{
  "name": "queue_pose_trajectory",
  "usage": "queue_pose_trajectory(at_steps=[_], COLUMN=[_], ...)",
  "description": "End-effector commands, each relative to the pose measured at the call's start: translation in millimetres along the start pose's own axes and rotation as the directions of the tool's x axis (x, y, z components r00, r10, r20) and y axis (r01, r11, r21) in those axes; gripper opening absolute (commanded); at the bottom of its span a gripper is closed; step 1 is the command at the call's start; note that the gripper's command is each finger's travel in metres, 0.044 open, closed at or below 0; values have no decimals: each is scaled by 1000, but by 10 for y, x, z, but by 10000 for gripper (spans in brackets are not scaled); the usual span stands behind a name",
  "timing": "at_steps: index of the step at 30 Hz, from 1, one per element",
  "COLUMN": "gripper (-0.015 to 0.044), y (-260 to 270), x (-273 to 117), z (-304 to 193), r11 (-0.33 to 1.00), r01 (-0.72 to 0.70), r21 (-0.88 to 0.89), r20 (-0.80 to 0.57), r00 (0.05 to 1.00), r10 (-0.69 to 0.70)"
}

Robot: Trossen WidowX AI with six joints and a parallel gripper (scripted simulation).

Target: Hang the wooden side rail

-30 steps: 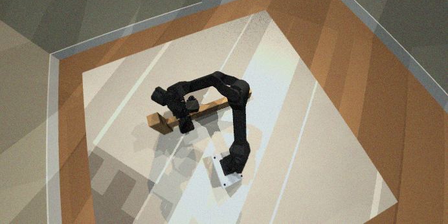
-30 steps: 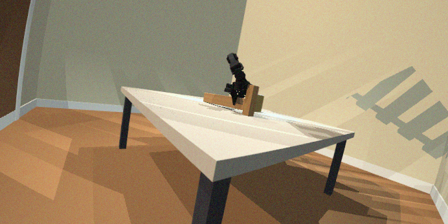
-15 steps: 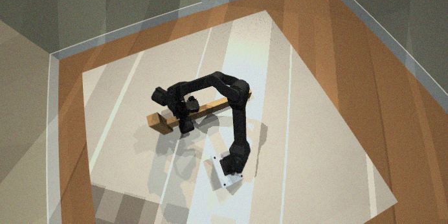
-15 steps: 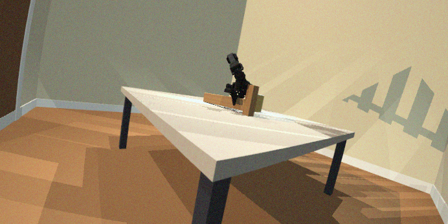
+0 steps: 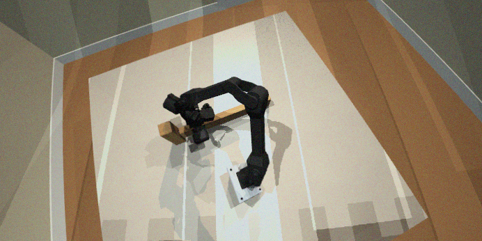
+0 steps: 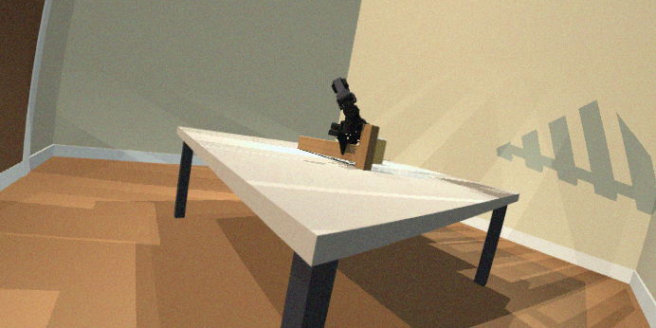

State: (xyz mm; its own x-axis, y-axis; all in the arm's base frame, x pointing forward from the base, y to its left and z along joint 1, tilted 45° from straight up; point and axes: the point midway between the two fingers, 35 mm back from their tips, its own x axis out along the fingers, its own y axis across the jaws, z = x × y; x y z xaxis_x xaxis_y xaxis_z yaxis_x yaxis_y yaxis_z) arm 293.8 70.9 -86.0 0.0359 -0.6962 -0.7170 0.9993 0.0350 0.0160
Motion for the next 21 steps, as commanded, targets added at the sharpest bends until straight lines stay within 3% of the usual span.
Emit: queue_pose_trajectory(at_steps=[1,5,17,21], gripper=[0,0,315,420], y=[6,6,-3,2], x=[3,10,3,-222], z=[-20,-20,-1,-5], r11=[1000,1000,1000,1000], r01=[-4,-4,0,-3], r21=[-2,-2,-1,-2], r20=[-6,-6,0,-5], r00=[1000,1000,1000,1000], r10=[4,4,0,3])
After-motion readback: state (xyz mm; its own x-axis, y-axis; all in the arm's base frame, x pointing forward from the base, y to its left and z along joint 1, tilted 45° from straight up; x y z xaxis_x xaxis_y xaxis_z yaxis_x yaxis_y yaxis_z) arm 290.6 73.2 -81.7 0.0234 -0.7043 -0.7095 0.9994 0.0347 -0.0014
